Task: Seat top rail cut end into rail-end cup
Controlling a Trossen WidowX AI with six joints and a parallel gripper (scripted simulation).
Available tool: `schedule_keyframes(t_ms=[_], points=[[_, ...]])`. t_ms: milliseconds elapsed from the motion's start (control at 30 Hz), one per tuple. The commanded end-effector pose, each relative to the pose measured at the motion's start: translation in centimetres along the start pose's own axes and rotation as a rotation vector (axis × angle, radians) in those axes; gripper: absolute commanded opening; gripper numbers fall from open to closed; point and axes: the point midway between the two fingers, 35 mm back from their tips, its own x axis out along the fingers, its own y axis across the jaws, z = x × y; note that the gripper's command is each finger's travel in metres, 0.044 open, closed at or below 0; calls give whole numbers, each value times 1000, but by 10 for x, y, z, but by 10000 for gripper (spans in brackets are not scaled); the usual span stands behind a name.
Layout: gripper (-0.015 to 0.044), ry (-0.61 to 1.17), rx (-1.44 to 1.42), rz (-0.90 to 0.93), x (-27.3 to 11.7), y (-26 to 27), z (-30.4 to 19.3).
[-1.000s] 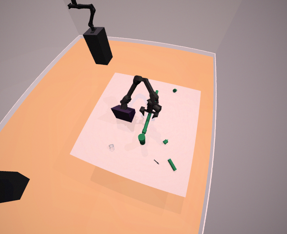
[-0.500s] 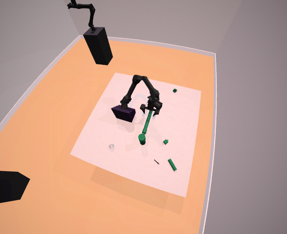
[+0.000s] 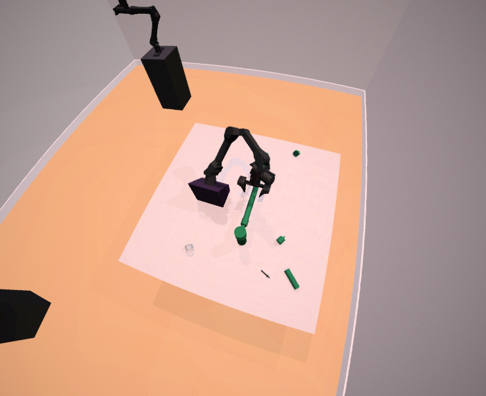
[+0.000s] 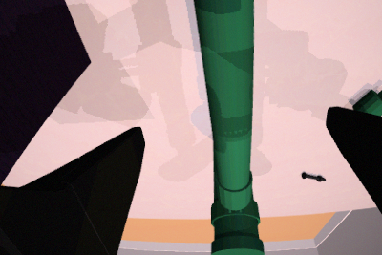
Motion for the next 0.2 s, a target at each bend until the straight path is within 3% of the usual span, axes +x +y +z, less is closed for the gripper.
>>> schedule_keyframes(t_ms=[0, 167], points=[[440, 4, -5, 0, -1, 0, 0], [440, 4, -5, 0, -1, 0, 0]])
